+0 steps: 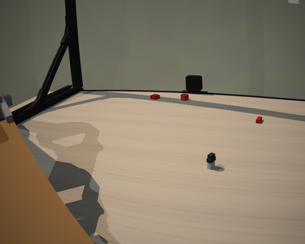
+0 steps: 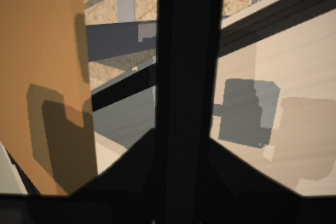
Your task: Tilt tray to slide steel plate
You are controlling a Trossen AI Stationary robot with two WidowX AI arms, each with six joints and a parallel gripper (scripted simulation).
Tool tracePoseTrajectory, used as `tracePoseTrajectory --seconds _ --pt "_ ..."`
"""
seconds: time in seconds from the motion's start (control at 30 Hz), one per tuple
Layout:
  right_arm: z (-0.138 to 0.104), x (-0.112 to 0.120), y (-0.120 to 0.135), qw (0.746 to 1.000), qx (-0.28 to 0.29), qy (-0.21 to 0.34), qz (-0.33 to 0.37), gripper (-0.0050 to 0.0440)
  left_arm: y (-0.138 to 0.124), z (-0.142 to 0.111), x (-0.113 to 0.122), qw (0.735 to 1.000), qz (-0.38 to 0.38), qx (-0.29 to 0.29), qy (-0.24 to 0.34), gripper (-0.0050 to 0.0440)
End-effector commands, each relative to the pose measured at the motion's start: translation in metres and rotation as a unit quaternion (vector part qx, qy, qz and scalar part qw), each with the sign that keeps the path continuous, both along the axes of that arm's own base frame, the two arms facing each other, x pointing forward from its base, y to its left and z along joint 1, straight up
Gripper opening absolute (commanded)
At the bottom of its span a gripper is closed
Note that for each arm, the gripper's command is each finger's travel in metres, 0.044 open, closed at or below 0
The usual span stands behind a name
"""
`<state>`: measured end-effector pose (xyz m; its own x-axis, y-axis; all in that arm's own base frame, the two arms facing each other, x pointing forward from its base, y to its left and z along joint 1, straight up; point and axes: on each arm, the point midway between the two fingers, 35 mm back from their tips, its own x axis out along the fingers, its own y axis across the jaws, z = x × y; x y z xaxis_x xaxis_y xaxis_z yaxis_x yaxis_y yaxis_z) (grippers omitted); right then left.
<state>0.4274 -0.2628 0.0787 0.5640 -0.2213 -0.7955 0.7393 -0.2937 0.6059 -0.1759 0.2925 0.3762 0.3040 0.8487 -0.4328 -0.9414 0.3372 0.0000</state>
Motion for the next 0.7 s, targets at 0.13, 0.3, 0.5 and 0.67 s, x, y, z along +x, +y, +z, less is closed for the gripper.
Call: tracePoseTrajectory --seconds 0.13,0.3,0.5,0.67 --pt "0.030 0.007 -0.003 0.999 -0.013 -0.029 0.000 0.0000 0.000 0.000 0.000 1.000 0.000 0.000 0.000 0.0440" --pt "0.034 0.007 -0.003 0.999 -0.014 -0.032 0.000 0.0000 0.000 0.000 0.000 1.000 0.000 0.000 0.000 0.0440" --pt "0.037 0.008 -0.004 0.999 -0.015 -0.035 0.000 0.0000 0.000 0.000 0.000 1.000 0.000 0.000 0.000 0.0440" --pt "0.041 0.008 -0.004 0.999 -0.016 -0.037 0.000 0.0000 0.000 0.000 0.000 1.000 0.000 0.000 0.000 0.0440"
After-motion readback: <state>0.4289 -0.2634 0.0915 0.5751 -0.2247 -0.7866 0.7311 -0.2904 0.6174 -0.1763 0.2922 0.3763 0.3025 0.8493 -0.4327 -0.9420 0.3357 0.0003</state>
